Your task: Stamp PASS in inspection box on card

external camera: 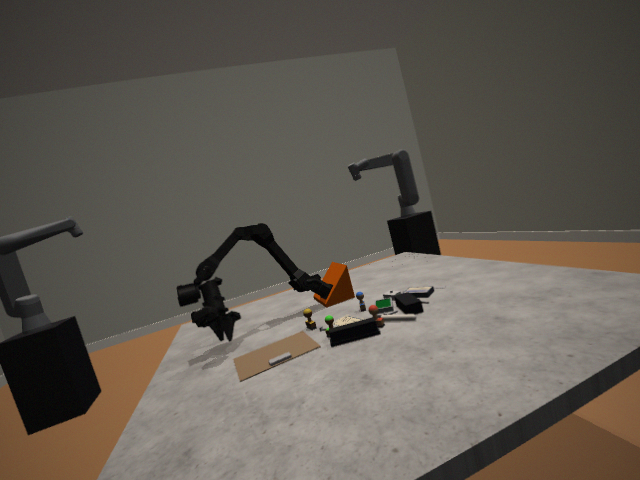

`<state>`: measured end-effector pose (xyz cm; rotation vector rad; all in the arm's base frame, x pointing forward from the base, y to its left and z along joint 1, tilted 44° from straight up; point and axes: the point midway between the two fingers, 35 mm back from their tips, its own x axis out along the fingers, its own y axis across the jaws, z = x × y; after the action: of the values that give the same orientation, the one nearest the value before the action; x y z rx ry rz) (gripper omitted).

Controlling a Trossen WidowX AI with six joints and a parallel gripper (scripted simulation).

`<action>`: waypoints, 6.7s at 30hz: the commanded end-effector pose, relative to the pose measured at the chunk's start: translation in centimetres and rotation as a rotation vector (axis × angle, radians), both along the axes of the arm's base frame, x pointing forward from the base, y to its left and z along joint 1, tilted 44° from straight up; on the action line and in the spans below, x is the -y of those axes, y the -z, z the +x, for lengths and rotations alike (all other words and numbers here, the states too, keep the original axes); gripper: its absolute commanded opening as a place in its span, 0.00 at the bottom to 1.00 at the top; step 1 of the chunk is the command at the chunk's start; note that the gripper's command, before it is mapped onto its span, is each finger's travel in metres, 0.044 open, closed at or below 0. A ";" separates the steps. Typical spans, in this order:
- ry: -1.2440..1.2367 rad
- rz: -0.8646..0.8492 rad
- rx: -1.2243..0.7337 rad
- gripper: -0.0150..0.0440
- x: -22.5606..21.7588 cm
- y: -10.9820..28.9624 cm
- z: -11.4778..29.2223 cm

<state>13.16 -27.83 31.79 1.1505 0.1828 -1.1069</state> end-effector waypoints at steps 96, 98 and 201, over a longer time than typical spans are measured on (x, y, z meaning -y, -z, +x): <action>-1.132 -0.467 -1.590 0.48 -18.9 23.0 19.7; -1.132 -0.467 -1.590 0.46 -18.9 23.0 19.7; -1.138 -0.462 -1.587 0.25 -22.1 19.8 20.0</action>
<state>33.11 -6.05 11.81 -0.5221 1.4920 -0.6687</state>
